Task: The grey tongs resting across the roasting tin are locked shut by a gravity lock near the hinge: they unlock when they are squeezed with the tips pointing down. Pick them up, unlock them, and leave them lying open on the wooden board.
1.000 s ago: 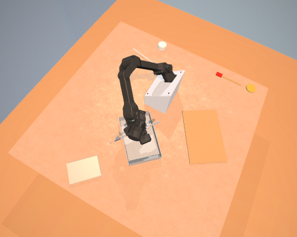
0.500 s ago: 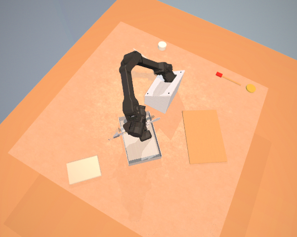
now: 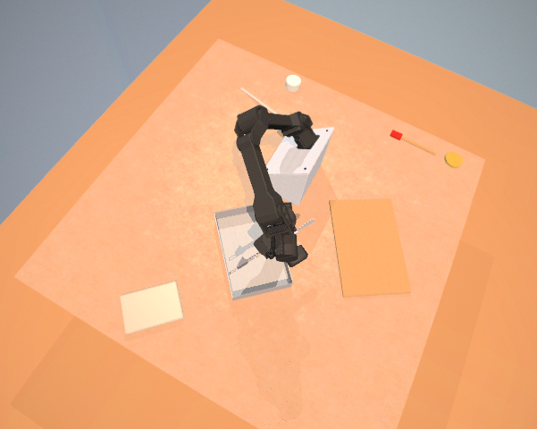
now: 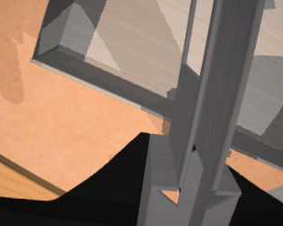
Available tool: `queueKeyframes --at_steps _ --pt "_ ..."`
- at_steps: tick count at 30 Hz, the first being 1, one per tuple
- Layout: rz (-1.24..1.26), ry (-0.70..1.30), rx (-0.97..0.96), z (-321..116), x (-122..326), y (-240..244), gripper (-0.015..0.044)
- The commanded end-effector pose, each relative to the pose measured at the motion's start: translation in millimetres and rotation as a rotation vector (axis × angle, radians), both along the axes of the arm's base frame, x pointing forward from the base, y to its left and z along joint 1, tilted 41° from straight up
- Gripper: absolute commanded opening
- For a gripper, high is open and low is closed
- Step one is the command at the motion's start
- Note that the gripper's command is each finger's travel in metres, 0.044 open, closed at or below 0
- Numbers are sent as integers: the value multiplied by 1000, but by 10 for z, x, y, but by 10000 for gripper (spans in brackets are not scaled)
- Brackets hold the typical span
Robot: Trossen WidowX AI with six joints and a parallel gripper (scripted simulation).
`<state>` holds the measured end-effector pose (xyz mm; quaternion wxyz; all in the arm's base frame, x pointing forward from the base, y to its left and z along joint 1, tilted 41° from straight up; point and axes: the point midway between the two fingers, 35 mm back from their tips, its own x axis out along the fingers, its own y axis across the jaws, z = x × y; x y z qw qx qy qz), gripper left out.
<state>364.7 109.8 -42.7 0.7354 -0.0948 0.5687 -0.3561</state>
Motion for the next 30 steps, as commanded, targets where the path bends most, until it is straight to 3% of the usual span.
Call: queueKeyframes --at_steps 1,12,20,30 --pt "41 31 2 -202 -102 271 -150" --pt "141 113 -21 -740 -496 825 -150" --pt "163 131 -20 -829 -605 941 -150" --pt "259 207 -10 -1166 -1149 1392 -150"
